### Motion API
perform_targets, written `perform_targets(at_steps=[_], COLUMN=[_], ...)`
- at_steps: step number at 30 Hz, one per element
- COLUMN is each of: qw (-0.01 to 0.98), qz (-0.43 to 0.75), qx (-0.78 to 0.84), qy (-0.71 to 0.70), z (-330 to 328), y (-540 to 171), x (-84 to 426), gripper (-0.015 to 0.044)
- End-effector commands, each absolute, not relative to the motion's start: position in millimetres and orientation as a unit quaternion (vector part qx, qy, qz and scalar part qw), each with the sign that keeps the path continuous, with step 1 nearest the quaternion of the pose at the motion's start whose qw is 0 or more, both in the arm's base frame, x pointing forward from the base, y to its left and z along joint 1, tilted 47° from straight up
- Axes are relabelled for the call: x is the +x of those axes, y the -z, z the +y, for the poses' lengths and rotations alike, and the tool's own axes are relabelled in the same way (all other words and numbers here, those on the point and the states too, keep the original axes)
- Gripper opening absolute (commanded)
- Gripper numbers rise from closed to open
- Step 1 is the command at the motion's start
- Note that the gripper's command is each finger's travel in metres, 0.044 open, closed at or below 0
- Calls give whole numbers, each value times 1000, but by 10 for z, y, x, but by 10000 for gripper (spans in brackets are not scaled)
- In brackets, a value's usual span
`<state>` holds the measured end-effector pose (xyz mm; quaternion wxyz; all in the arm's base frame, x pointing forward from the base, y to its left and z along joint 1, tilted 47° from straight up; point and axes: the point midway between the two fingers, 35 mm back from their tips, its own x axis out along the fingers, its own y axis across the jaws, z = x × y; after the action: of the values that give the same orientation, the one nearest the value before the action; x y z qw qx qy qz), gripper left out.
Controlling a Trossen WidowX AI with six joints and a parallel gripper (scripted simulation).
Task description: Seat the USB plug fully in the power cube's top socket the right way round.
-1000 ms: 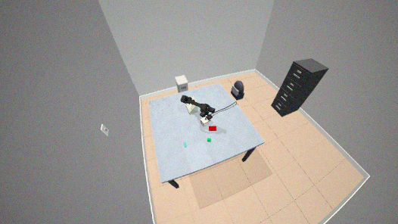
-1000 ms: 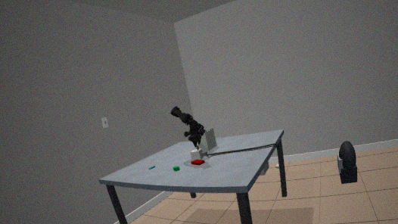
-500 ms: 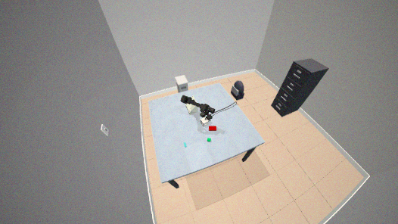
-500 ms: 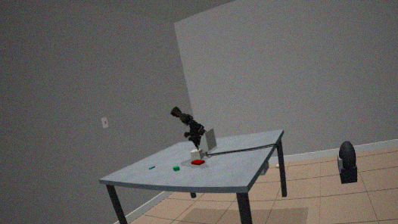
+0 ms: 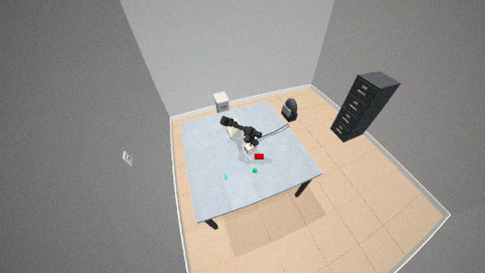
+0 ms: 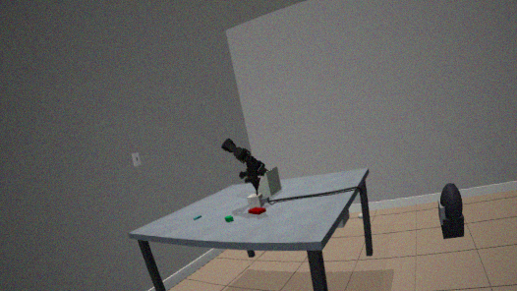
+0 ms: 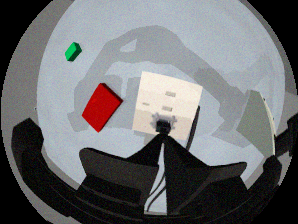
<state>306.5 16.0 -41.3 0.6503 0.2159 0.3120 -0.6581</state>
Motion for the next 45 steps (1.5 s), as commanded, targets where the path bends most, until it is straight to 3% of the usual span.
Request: perform_targets(at_steps=[1, 45], qw=[650, 650], qz=[312, 312], qx=[216, 216], qy=[658, 658], z=[161, 319], y=[412, 265], x=[3067, 3079], gripper=[0, 0])
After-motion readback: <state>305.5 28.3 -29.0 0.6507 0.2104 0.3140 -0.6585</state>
